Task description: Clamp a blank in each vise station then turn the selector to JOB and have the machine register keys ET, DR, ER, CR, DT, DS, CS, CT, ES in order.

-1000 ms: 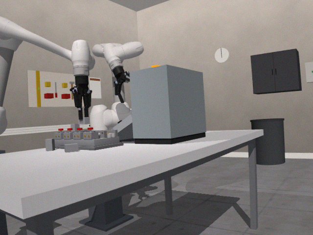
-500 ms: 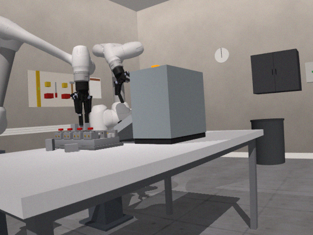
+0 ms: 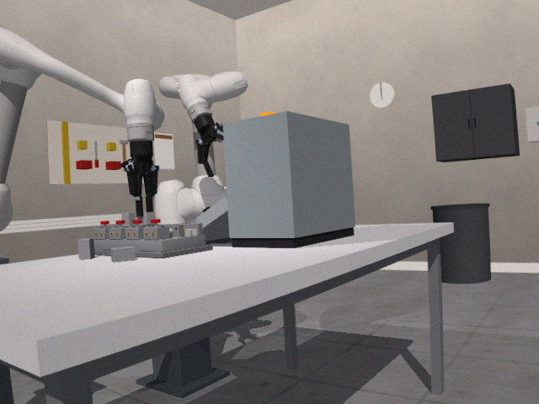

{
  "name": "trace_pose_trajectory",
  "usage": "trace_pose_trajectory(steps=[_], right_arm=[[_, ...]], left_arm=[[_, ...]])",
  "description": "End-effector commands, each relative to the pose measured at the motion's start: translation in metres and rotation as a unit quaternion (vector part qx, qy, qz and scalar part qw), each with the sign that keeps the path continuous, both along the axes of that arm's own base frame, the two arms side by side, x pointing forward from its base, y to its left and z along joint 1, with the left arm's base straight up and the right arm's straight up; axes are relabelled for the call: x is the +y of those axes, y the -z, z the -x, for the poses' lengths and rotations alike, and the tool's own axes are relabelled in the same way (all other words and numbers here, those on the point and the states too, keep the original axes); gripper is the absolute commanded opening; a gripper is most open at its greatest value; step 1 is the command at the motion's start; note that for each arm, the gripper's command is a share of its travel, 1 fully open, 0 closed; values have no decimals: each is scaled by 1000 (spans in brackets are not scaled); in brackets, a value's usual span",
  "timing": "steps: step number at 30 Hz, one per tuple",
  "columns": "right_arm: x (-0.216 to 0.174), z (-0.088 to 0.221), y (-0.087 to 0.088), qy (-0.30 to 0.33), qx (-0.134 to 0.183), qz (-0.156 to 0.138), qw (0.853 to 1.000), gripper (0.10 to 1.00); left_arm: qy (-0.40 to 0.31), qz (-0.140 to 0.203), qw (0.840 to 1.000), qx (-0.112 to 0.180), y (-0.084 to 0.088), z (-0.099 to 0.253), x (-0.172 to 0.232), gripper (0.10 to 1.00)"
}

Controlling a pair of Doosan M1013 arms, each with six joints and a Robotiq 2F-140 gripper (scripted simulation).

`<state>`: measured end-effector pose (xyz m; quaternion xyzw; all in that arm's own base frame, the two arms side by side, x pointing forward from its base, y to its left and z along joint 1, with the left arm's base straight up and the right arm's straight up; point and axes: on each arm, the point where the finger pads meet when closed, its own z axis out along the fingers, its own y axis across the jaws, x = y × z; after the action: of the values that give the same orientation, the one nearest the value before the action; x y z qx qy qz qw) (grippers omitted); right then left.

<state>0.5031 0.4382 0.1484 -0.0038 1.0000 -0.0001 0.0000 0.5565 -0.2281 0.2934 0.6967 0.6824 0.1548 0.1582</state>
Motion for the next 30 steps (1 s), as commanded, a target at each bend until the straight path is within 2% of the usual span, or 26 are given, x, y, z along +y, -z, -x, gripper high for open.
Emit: trace_pose_trajectory(steps=[1,30], right_arm=[[0,0,-1,0,-1,-1,1000,99],[0,0,6,0,-1,-1,1000,99]], left_arm=[[0,0,1000,-1,-1,0,0,1000],[0,0,1000,-1,-1,0,0,1000]])
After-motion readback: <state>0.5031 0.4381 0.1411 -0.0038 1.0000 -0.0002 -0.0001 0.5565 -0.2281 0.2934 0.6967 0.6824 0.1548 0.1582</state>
